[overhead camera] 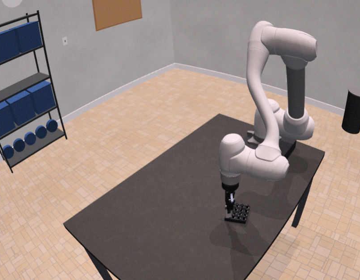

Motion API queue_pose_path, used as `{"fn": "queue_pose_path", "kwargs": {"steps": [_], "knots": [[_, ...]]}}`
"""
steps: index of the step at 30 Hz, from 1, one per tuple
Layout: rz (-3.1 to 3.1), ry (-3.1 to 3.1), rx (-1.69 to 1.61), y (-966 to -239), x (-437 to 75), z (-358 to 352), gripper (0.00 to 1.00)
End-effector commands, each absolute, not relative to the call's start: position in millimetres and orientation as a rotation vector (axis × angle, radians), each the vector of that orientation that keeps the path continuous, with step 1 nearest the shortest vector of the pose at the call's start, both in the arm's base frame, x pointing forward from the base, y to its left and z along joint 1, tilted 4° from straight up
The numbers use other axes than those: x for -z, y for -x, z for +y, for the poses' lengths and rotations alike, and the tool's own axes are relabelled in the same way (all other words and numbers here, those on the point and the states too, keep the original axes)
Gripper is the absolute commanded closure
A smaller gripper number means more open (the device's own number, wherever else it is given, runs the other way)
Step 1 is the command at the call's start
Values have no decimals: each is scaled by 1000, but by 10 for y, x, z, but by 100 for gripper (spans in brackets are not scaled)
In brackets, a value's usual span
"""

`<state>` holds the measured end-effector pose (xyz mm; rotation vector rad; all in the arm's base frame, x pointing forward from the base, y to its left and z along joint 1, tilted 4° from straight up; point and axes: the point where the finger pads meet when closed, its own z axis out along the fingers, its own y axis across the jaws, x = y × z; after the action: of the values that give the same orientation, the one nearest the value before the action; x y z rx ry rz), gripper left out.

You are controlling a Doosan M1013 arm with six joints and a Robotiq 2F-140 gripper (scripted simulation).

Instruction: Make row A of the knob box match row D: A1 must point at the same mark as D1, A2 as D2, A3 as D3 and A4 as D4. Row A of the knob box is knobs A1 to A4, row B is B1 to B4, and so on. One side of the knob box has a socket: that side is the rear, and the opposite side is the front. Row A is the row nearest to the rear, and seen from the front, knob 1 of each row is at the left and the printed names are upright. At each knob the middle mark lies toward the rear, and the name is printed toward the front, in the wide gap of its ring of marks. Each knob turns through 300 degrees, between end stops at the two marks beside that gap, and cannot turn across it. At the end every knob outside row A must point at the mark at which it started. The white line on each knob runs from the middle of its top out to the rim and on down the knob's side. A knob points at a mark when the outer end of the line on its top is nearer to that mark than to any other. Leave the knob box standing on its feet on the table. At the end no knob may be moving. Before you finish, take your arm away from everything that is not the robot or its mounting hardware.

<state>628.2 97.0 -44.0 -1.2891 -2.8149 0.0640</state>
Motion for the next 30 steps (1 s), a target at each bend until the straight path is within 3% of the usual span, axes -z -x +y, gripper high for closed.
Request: {"fn": "queue_pose_path", "kwargs": {"steps": [1,30], "knots": [[-2789,1349,-67,-6282,439,970,95],[-2716,1494,-71,-6282,439,970,95]]}}
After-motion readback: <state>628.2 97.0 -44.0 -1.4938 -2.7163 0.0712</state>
